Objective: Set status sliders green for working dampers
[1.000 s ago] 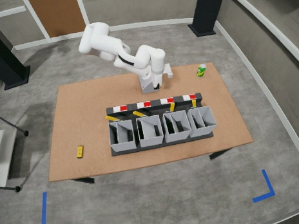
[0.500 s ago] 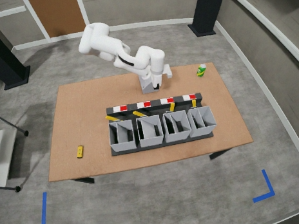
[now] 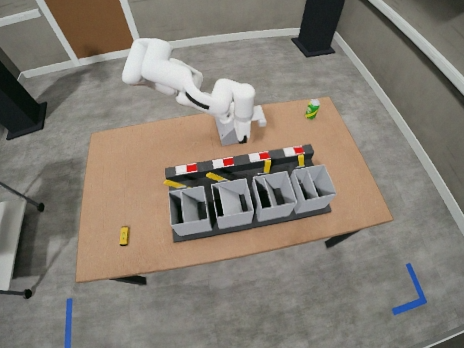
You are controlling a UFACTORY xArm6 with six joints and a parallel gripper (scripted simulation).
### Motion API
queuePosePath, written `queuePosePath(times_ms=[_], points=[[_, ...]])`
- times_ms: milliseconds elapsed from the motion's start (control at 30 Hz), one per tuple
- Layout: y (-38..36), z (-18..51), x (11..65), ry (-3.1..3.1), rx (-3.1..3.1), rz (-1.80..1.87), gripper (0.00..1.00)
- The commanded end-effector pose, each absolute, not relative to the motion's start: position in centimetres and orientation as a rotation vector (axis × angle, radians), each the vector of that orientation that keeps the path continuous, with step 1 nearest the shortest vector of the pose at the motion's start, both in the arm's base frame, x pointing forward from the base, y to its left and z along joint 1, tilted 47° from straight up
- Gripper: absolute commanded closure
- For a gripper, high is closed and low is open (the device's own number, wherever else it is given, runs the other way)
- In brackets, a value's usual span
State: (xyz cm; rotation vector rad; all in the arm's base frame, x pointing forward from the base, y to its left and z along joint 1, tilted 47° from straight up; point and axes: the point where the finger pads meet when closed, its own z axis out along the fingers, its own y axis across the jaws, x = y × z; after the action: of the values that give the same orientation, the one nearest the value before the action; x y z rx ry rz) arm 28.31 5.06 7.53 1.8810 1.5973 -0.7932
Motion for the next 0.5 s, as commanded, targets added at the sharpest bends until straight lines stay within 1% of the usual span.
queuePosePath(times_ms=[0,467], points=[[4.2,6.7,28.3,1.598,1.882,-0.788,1.0],[1.4,4.1,28.0,1.598,1.882,-0.788,1.0]])
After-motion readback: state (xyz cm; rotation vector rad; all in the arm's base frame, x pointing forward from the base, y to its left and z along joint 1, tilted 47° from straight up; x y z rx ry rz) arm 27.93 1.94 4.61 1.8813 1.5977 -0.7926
